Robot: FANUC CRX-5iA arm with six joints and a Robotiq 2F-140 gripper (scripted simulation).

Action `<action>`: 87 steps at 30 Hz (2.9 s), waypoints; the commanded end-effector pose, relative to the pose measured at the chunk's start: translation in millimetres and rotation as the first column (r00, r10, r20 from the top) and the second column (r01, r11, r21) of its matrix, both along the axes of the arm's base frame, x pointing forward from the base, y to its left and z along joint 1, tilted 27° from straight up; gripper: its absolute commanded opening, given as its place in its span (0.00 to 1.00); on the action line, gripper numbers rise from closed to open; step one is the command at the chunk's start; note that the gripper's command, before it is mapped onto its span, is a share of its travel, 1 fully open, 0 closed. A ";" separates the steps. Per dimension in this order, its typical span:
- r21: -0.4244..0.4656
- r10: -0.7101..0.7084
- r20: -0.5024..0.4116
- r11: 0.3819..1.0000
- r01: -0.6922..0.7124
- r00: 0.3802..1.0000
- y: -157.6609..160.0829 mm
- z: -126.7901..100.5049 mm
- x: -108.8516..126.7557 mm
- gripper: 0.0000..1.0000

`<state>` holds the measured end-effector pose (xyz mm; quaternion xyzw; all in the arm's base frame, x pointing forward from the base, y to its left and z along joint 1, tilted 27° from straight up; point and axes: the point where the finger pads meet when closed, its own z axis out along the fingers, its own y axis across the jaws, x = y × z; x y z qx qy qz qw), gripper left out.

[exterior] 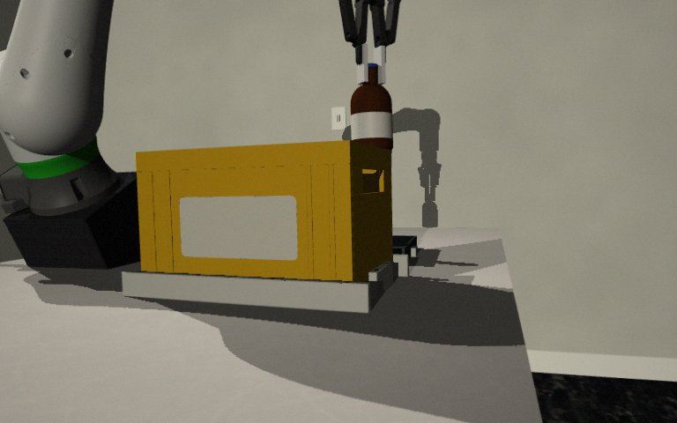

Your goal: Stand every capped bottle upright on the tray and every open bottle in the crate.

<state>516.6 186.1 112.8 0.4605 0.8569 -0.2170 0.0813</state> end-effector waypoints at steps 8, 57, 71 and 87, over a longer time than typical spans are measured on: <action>0.000 0.000 0.000 1.000 0.000 1.000 2.1 -0.7 -1.3 0.00; 0.000 0.000 0.000 1.000 0.000 1.000 -1.6 -10.0 -2.4 0.00; 0.000 0.000 0.000 1.000 0.000 1.000 -14.6 -30.2 -2.1 0.00; 0.000 0.000 0.000 1.000 0.000 1.000 -23.8 -56.6 -6.2 0.00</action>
